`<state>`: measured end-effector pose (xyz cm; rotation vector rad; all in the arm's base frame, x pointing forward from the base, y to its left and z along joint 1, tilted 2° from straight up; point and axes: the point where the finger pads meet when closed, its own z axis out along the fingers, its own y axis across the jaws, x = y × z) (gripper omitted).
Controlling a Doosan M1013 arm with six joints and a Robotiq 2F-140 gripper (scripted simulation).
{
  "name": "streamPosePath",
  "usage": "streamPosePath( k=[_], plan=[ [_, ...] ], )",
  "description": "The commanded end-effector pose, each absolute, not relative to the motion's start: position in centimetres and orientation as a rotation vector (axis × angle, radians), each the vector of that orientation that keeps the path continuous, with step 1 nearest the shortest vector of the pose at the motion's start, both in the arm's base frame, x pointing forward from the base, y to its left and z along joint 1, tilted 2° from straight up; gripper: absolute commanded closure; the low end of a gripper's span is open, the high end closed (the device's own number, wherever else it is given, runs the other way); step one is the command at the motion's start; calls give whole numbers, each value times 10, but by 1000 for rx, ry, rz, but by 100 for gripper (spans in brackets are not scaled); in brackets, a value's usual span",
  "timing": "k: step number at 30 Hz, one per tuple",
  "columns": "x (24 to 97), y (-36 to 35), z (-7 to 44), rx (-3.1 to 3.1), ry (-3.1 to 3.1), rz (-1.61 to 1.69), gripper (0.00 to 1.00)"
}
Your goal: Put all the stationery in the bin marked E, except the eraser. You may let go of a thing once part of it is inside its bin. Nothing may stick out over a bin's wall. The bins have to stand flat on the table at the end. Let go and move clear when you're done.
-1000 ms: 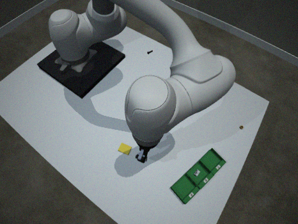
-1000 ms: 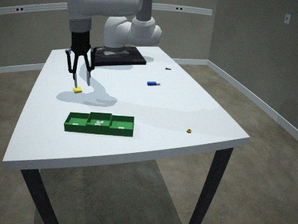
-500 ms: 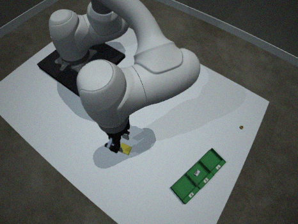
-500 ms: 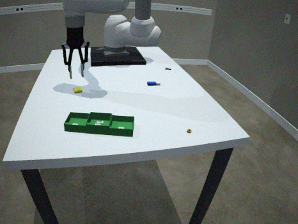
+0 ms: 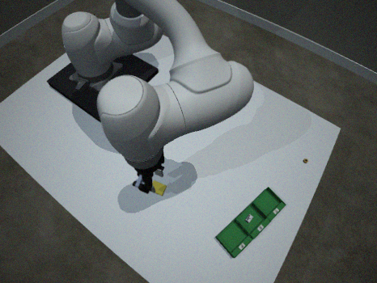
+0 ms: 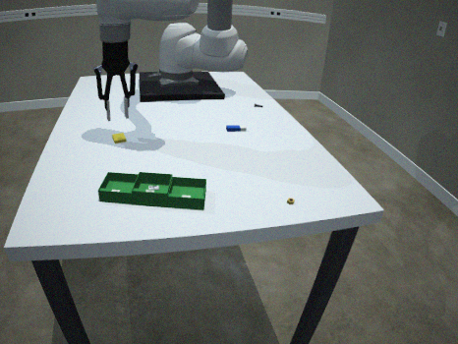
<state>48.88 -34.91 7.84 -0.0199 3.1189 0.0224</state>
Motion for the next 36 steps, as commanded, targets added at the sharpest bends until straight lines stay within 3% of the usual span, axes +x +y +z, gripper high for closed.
streamPosePath(
  k=[1, 29, 36],
  plan=[
    [489, -349, 78, -20, 3119, 23, 60],
    [490, -349, 79, -20, 3119, 23, 60],
    [491, -349, 51, -20, 3119, 23, 60]
  ],
)
